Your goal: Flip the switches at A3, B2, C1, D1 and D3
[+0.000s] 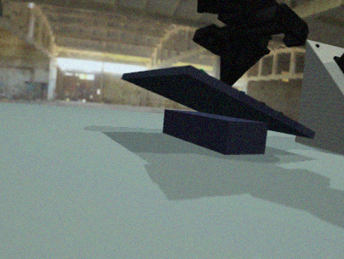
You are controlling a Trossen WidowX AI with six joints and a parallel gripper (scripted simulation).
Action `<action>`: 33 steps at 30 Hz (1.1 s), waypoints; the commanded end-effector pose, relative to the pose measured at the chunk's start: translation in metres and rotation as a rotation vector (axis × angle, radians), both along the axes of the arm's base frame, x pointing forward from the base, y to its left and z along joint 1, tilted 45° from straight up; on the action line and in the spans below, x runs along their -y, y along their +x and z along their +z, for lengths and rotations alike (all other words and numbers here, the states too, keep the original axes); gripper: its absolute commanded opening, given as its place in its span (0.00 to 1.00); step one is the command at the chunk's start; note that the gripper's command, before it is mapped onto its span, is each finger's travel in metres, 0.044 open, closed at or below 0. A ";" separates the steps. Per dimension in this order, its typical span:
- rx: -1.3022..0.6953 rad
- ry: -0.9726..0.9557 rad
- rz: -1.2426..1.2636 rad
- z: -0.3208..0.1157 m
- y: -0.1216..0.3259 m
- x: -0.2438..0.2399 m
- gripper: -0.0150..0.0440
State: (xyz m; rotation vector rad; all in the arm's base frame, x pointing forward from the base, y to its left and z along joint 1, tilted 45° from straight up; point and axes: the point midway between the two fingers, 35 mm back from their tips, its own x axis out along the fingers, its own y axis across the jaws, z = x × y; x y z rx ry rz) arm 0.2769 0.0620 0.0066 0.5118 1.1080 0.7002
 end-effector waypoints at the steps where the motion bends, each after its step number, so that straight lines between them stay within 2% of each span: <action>1: -0.005 -0.001 -0.004 -0.001 0.000 0.000 0.25; 33: -0.005 -0.001 -0.004 -0.003 0.001 -0.003 0.25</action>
